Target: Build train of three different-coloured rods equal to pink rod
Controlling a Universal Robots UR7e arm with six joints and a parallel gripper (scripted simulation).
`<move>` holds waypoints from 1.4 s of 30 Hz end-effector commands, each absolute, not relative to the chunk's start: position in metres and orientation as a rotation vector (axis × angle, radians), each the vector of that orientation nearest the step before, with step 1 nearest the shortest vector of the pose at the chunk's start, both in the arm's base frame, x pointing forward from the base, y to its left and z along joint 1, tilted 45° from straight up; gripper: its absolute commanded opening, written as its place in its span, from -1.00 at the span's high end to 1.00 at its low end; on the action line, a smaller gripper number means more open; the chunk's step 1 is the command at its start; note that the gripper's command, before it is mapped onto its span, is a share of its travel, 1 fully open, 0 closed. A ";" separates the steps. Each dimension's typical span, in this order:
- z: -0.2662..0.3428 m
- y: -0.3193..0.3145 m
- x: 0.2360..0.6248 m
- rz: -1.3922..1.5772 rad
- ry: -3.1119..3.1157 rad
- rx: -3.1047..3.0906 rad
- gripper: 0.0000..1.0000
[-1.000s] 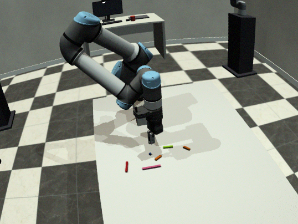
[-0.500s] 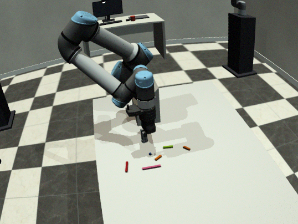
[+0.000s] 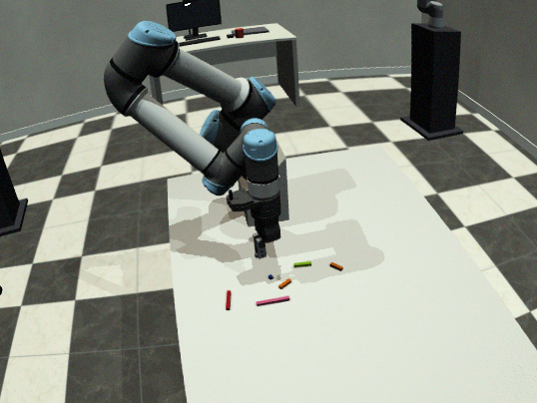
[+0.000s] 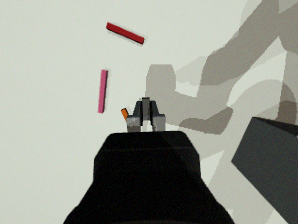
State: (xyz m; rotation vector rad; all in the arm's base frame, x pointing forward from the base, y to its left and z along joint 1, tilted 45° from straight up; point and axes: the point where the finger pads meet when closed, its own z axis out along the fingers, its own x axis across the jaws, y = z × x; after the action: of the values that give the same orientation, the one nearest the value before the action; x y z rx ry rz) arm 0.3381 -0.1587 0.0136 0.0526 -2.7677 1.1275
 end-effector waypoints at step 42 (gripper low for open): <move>-0.045 -0.216 0.328 1.127 -2.768 0.053 0.52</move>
State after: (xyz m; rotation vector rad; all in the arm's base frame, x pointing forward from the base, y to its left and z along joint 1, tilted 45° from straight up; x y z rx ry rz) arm 0.3274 -0.2163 -0.0450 0.0525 -2.7669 1.1263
